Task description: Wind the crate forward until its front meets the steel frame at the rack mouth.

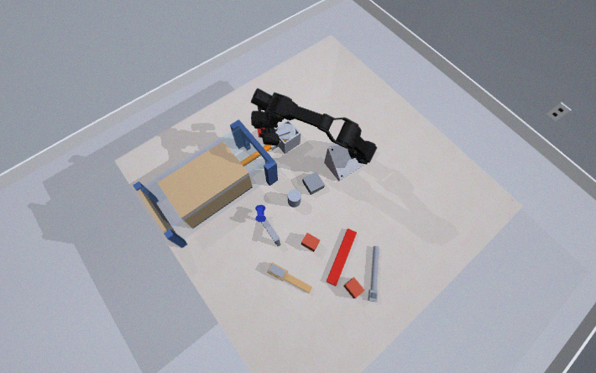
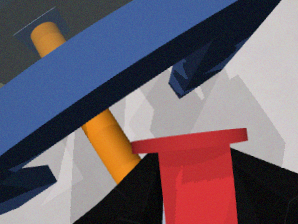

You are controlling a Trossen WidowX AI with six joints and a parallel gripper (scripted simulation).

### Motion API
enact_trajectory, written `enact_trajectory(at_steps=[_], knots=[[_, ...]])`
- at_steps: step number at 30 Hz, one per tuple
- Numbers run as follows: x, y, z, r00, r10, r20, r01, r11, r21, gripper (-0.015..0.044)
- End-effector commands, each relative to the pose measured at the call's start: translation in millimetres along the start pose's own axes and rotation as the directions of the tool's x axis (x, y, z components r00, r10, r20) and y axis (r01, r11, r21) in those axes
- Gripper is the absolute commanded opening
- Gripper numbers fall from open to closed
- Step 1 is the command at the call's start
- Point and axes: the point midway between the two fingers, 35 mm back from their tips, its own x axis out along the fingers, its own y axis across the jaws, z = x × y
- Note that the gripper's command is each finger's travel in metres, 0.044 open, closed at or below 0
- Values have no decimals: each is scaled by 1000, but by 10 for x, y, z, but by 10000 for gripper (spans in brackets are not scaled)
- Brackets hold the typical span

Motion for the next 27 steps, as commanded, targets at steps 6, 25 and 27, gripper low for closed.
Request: enact_trajectory(at_steps=[6,25,27], knots=[[-20,225,-133,999,31,-28,-30,999,23,0],[-91,423,-266,999,31,-29,-31,999,24,0],[-99,441,-283,999,31,-29,-31,999,24,0]])
